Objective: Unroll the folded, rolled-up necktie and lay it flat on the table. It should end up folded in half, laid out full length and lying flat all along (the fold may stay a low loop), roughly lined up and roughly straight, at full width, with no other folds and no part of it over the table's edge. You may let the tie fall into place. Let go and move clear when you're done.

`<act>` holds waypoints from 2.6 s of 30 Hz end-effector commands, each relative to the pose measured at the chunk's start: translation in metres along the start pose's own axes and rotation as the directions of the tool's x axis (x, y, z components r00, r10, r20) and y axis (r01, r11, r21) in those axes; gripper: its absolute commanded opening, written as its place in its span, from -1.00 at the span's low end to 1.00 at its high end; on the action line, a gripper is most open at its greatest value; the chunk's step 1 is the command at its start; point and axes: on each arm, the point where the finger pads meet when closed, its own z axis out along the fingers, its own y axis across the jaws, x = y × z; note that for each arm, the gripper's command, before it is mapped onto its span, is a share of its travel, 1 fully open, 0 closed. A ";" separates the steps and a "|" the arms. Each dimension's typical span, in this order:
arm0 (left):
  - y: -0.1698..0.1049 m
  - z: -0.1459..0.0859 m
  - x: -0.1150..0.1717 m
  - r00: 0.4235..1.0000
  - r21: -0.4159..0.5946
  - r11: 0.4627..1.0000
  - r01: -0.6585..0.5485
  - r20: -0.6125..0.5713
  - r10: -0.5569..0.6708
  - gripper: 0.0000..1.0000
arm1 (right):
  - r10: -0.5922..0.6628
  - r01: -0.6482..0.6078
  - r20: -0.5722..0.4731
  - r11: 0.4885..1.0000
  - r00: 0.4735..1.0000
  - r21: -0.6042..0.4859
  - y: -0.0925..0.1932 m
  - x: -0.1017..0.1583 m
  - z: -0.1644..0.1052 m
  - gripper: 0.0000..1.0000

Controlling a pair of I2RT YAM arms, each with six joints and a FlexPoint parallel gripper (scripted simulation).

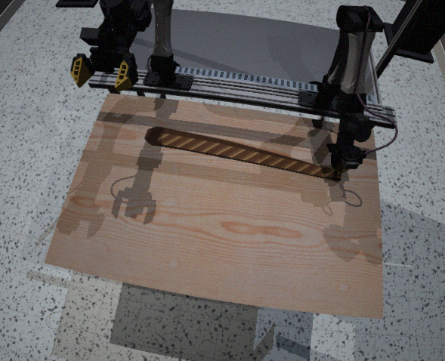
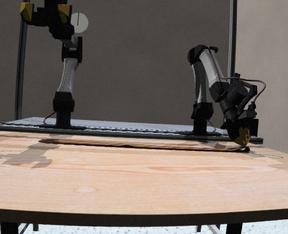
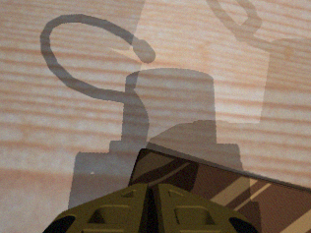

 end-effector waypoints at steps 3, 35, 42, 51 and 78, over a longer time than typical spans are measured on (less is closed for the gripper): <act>0.001 0.002 0.007 1.000 -0.001 1.000 0.007 -0.013 -0.007 -0.86 | 0.008 -0.008 0.008 1.000 1.000 -0.002 -0.001 -0.006 0.002 1.00; 0.001 0.014 0.017 1.000 -0.001 1.000 0.007 -0.013 -0.007 -0.86 | 0.008 -0.008 0.008 1.000 1.000 -0.002 -0.001 -0.006 0.002 1.00; 0.001 0.014 0.017 1.000 -0.001 1.000 0.007 -0.013 -0.007 -0.86 | 0.008 -0.008 0.008 1.000 1.000 -0.002 -0.001 -0.006 0.002 1.00; 0.001 0.014 0.017 1.000 -0.001 1.000 0.007 -0.013 -0.007 -0.86 | 0.008 -0.008 0.008 1.000 1.000 -0.002 -0.001 -0.006 0.002 1.00; 0.001 0.015 0.018 1.000 -0.001 1.000 0.007 -0.013 -0.007 -0.86 | 0.008 -0.008 0.008 1.000 1.000 -0.002 -0.001 -0.006 0.002 1.00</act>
